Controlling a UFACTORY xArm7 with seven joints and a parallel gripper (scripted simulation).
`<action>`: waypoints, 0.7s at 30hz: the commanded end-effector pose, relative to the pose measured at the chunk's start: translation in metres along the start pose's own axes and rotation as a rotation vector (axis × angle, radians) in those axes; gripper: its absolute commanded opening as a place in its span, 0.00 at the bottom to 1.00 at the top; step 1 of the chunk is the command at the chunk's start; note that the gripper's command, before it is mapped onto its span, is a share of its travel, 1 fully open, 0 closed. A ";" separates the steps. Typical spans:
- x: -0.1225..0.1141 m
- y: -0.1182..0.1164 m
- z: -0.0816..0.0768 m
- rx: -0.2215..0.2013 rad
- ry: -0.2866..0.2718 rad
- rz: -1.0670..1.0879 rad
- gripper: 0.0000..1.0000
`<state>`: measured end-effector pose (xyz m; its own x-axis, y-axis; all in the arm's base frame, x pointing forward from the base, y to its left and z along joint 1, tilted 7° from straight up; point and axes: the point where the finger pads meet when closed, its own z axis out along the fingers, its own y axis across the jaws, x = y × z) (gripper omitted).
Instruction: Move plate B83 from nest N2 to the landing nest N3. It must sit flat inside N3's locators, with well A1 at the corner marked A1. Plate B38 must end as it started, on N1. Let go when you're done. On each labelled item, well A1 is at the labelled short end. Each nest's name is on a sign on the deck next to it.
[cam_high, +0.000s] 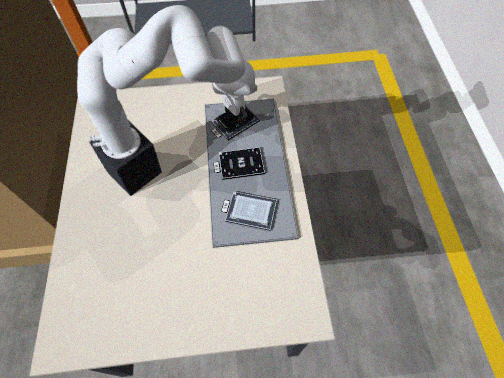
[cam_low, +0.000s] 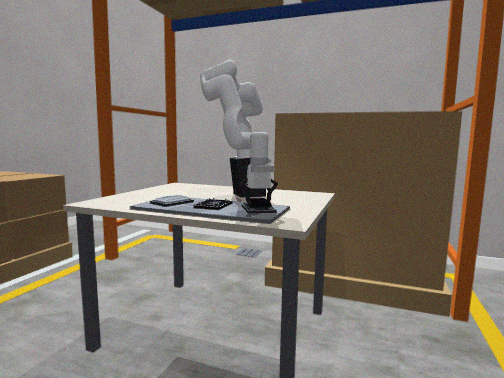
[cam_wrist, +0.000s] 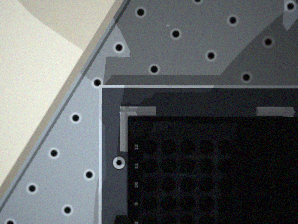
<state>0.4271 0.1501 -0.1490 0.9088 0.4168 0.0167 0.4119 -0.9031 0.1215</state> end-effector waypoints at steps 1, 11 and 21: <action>0.002 0.000 -0.003 0.000 0.003 0.000 0.00; 0.002 0.000 -0.010 0.000 0.003 0.000 0.00; 0.002 0.000 -0.011 0.000 0.003 0.000 0.00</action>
<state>0.4264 0.1511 -0.1393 0.9089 0.4168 0.0164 0.4119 -0.9031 0.1215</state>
